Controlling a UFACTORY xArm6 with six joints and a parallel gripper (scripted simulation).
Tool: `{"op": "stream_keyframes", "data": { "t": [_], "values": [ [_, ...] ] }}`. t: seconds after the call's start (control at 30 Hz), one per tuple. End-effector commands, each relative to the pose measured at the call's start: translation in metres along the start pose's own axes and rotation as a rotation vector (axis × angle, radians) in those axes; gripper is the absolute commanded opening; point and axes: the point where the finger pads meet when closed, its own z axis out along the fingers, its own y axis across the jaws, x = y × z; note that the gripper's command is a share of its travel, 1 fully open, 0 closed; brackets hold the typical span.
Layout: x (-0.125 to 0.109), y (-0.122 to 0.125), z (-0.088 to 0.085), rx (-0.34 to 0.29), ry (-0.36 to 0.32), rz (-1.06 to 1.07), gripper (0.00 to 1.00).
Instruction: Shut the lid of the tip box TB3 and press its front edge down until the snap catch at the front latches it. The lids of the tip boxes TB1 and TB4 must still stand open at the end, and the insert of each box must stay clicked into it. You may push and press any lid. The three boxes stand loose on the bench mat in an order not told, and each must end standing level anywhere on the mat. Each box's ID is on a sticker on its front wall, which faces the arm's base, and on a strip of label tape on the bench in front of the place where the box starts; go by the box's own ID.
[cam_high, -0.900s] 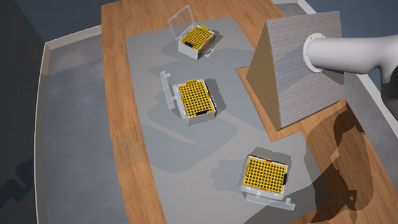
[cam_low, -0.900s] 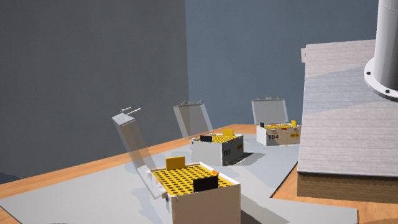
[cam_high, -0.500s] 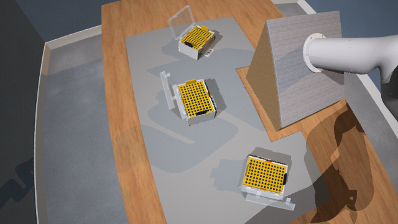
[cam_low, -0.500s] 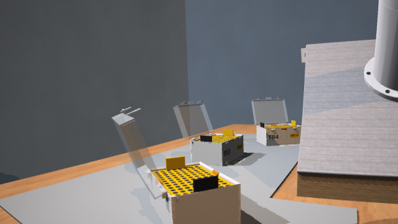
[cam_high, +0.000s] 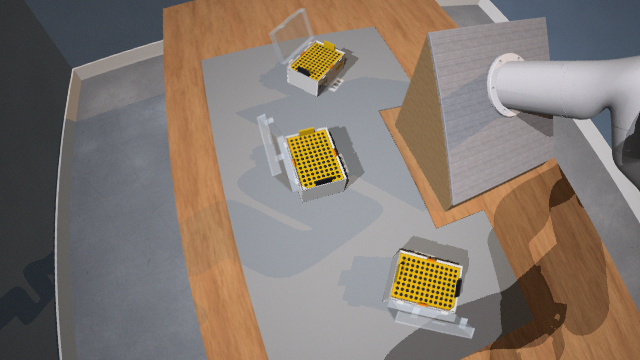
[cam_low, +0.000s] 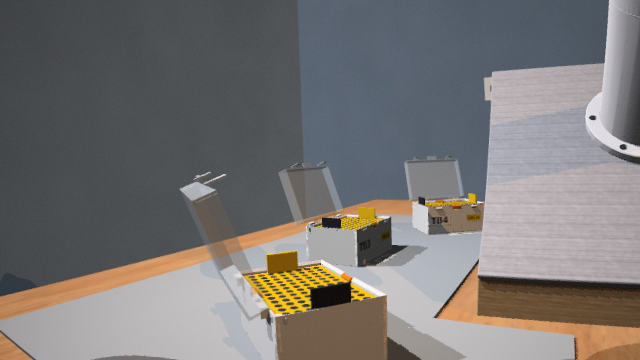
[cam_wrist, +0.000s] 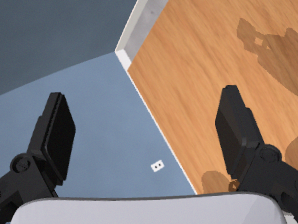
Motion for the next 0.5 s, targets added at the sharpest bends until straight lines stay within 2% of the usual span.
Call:
{"op": "stream_keyframes", "data": {
  "t": [0.0, 0.07, 0.13, 0.2, 0.3, 0.47],
  "values": [
    [0.011, 0.017, -0.018, -0.011, 0.031, 0.012, 1.0],
    [0.01, 0.017, -0.018, -0.011, 0.031, 0.012, 1.0],
    [0.013, 0.024, -0.026, -0.042, 0.079, 0.047, 1.0],
    [0.013, 0.024, -0.026, -0.042, 0.079, 0.047, 1.0],
    [0.016, 0.034, -0.036, -0.078, 0.137, 0.09, 1.0],
    [0.022, 0.051, -0.054, -0.078, 0.137, 0.09, 1.0]
  ]
}}
